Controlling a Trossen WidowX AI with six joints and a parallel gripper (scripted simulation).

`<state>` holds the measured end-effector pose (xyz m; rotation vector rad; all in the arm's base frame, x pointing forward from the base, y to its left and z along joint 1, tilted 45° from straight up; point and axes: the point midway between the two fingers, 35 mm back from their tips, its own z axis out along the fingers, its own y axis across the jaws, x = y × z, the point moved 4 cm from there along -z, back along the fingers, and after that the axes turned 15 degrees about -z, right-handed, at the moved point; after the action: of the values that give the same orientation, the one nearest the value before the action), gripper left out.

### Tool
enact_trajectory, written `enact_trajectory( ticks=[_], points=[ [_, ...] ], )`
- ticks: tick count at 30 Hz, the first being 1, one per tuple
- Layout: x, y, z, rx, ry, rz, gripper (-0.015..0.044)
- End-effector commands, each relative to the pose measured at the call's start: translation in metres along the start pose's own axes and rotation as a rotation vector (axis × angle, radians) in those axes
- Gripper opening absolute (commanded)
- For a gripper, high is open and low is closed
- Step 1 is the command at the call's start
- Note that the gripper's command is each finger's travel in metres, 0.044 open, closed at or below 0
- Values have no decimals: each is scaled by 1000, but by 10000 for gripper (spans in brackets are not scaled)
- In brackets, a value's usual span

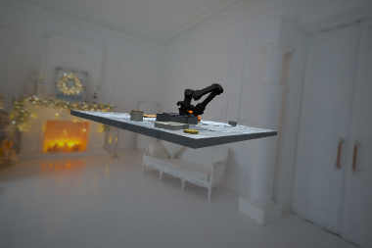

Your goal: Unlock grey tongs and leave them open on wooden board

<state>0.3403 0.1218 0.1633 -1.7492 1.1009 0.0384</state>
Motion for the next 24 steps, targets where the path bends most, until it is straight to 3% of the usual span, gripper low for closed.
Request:
enact_trajectory(
  ticks=[1, 8, 15, 24],
  points=[
    [-1, 0, 1, -3, -3, -1, 40],
    [1, -4, -5, -5, -1, -1, -143],
    [11, -36, -63, -11, 3, 6, -150],
    [11, -37, -65, -11, 2, 7, -150]
  ],
)
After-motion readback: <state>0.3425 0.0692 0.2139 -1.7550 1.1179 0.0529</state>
